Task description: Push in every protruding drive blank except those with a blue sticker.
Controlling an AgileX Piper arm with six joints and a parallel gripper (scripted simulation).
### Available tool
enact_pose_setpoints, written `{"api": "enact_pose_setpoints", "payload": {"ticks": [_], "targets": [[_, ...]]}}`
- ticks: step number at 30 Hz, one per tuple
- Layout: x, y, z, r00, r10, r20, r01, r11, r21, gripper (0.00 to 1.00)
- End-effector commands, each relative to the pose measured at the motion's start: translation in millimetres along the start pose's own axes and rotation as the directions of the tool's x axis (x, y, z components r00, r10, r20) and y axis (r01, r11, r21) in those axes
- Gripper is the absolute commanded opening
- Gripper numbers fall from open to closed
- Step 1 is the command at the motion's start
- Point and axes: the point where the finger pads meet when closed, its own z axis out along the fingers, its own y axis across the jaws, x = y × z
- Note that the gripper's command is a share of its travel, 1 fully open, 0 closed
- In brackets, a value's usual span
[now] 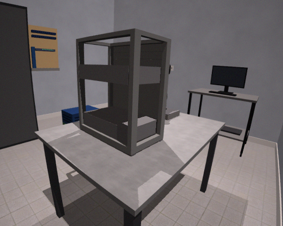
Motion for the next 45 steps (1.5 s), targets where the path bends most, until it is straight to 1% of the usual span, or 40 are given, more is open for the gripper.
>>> {"api": "enact_pose_setpoints", "payload": {"ticks": [1,35,45], "targets": [[0.0,0.4,0.8,1.000,-0.001,0.001,0.001,1.000,-0.002,1.00],[-0.2,0.4,0.8,1.000,-0.001,0.001,0.001,1.000,-0.001,1.00],[-8.3,1.5,0.0,1.000,-0.001,0.002,0.001,1.000,0.000,1.00]]}}
